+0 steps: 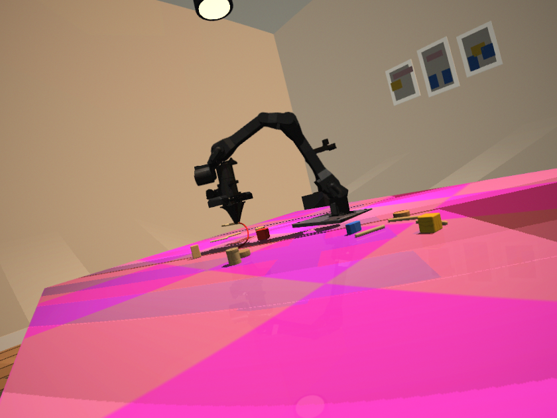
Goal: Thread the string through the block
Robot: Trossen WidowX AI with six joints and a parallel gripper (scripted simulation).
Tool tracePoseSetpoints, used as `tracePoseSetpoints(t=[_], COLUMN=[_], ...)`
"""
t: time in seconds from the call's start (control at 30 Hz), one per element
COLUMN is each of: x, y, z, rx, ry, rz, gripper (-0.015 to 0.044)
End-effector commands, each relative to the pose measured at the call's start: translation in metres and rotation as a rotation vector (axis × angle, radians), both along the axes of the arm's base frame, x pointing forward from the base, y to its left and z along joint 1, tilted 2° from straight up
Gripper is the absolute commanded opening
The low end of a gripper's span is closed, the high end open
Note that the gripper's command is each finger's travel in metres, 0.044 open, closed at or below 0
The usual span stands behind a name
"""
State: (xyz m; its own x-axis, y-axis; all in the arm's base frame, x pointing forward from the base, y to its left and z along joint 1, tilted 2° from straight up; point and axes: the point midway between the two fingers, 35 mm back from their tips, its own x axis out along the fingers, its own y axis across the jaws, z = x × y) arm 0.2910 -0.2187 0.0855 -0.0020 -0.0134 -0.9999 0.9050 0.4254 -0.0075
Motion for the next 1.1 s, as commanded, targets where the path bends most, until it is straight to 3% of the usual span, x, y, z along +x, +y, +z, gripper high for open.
tracePoseSetpoints(t=[0.0, 1.07], x=[0.005, 0.034], y=[0.001, 0.013], z=[-0.001, 0.0], rx=[0.002, 0.002], ry=[0.003, 0.016], rz=[0.153, 1.338], gripper=[0.0, 0.0])
